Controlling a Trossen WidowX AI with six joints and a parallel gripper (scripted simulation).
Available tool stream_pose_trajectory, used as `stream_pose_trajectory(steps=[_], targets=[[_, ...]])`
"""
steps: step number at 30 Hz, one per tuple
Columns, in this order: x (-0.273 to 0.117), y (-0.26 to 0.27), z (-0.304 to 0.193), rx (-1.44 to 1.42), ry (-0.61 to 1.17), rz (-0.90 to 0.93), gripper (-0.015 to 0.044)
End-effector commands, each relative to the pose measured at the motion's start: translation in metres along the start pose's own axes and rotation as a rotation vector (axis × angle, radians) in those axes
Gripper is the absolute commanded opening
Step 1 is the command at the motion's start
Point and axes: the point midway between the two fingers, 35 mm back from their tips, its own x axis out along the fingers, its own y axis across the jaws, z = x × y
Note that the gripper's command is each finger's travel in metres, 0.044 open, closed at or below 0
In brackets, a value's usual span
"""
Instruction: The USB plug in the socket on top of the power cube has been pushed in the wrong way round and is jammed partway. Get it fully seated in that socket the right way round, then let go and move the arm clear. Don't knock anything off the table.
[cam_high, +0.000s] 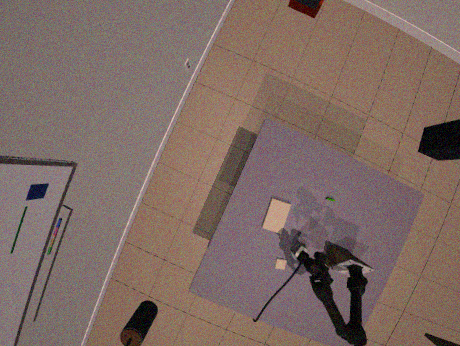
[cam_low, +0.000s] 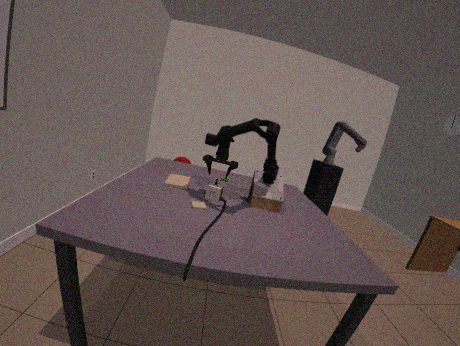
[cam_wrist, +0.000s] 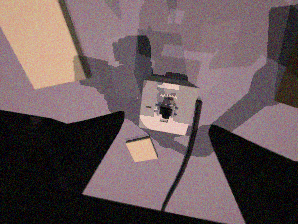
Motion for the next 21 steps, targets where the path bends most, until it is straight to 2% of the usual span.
stream_pose_trajectory(steps=[1,20,21], targets=[[0.006,-0.001,0.0,0.003,0.003,-0.003,0.044],[0.02,-0.001,0.0,0.003,0.004,-0.003,0.044],[0.018,-0.001,0.0,0.0,0.001,-0.002,0.0414]])
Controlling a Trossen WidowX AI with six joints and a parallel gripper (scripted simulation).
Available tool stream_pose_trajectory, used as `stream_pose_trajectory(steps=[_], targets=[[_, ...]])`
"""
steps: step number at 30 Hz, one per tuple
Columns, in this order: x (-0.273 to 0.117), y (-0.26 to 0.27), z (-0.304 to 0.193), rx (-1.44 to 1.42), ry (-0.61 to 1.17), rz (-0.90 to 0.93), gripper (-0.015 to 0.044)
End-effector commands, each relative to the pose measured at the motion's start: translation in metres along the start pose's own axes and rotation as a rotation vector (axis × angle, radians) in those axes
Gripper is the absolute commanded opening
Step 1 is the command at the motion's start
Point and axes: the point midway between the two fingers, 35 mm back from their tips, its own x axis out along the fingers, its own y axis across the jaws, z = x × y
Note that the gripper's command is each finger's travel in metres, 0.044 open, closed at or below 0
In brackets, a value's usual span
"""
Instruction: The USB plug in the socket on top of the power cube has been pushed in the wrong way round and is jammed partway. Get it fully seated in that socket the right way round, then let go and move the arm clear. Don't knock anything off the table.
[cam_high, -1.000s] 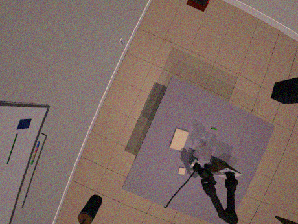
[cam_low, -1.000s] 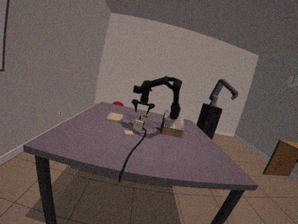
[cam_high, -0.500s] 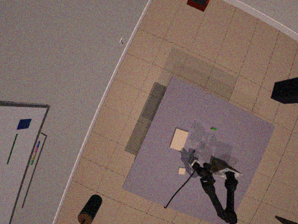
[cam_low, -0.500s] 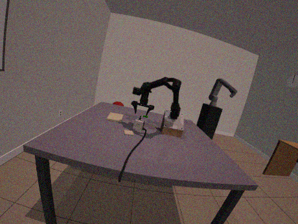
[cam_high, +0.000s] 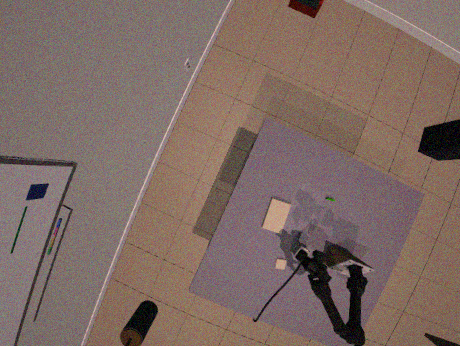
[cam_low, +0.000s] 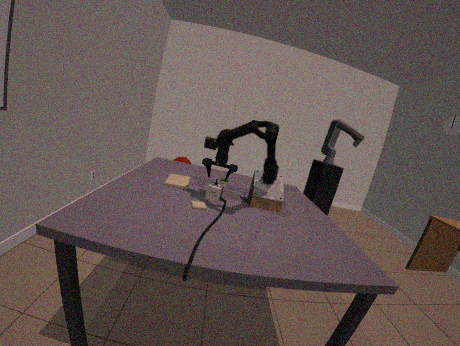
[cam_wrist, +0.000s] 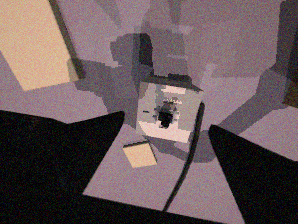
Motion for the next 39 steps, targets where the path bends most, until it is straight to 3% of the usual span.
stream_pose_trajectory(steps=[1,16,39], targets=[[-0.0003,0.0002,0.0,0.0,0.0,0.001,0.0387],[-0.0003,0.0002,0.0,0.0,0.0,0.001,0.0],[-0.0032,0.0002,0.0001,0.0,0.0,0.001,0.0]])
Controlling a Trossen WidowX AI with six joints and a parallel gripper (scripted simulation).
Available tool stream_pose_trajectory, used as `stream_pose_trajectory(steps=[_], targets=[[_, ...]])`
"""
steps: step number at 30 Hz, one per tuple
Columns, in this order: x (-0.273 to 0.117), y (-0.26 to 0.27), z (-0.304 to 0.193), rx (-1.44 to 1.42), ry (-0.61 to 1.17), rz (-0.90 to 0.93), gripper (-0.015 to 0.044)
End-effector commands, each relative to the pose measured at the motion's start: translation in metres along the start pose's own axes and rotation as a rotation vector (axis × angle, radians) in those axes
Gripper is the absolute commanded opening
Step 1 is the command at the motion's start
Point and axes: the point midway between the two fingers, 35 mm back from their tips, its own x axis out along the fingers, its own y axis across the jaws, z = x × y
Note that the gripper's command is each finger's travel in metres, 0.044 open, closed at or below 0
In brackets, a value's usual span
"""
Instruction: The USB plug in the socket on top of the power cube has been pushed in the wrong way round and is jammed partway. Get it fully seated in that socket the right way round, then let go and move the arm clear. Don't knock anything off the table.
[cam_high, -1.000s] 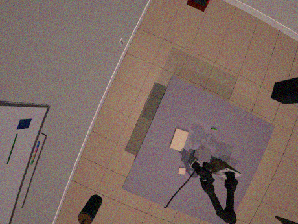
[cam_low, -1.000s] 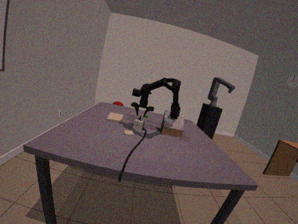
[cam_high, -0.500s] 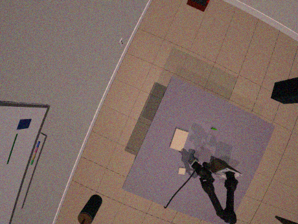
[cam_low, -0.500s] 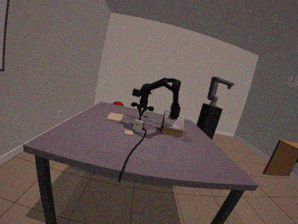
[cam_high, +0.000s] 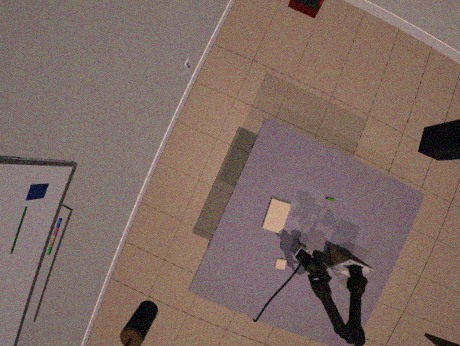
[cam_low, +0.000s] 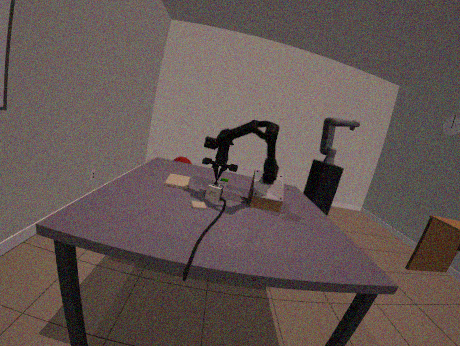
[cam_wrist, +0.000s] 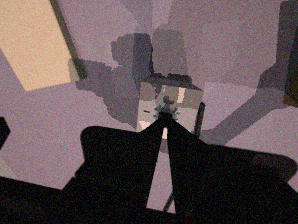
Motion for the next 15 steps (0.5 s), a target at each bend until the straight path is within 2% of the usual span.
stream_pose_trajectory(steps=[1,15], targets=[[-0.0025,-0.0003,-0.0001,-0.002,-0.001,-0.001,0.0],[-0.0118,-0.0003,0.0,-0.002,-0.001,-0.001,0.0]])
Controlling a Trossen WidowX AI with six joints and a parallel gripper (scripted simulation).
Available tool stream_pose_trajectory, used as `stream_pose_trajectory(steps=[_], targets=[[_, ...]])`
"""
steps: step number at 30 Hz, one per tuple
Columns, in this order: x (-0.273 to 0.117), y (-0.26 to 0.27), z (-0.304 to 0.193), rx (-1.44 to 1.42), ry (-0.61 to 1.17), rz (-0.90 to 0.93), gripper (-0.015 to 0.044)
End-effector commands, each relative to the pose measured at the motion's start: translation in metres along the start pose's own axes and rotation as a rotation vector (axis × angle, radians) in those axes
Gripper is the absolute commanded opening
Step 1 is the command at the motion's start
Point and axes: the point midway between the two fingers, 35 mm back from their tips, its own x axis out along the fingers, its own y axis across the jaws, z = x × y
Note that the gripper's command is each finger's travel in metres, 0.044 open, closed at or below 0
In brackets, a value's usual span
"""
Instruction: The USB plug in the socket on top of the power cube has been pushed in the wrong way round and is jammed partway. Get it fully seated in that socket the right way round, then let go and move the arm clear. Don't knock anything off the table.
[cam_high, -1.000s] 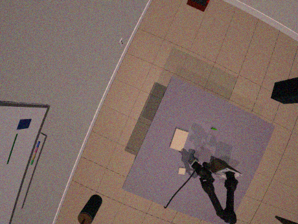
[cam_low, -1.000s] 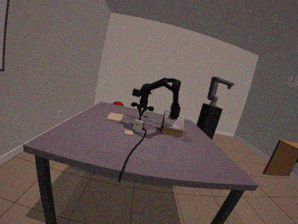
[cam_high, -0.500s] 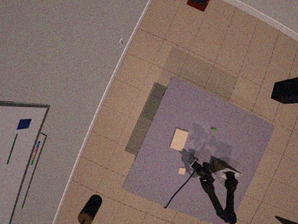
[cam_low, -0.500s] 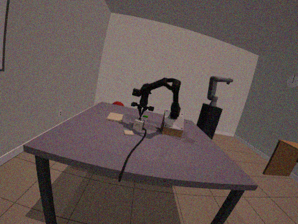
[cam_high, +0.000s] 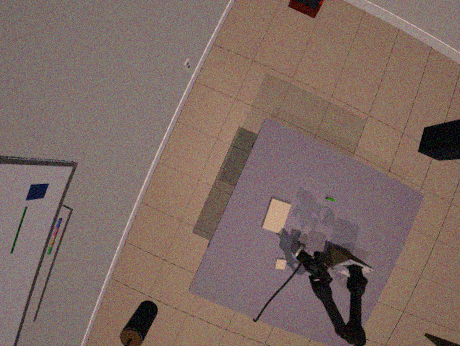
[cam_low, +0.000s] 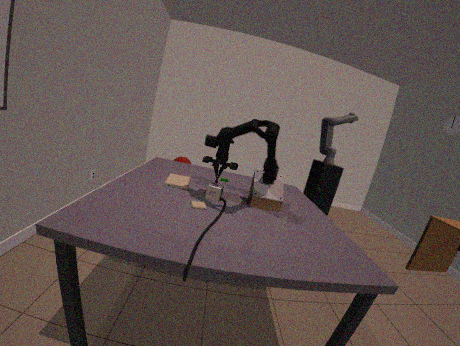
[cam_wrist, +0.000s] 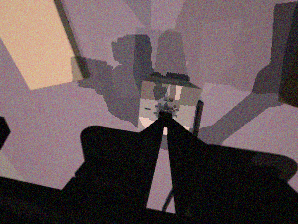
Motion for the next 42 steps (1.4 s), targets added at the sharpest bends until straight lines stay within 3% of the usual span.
stream_pose_trajectory(steps=[1,28,42], targets=[[-0.003,0.0,0.0,-0.002,-0.003,-0.001,0.0],[-0.019,0.0,0.0,-0.007,-0.003,-0.001,0.0],[-0.017,0.0,0.0,-0.328,-0.001,0.0,0.0]])
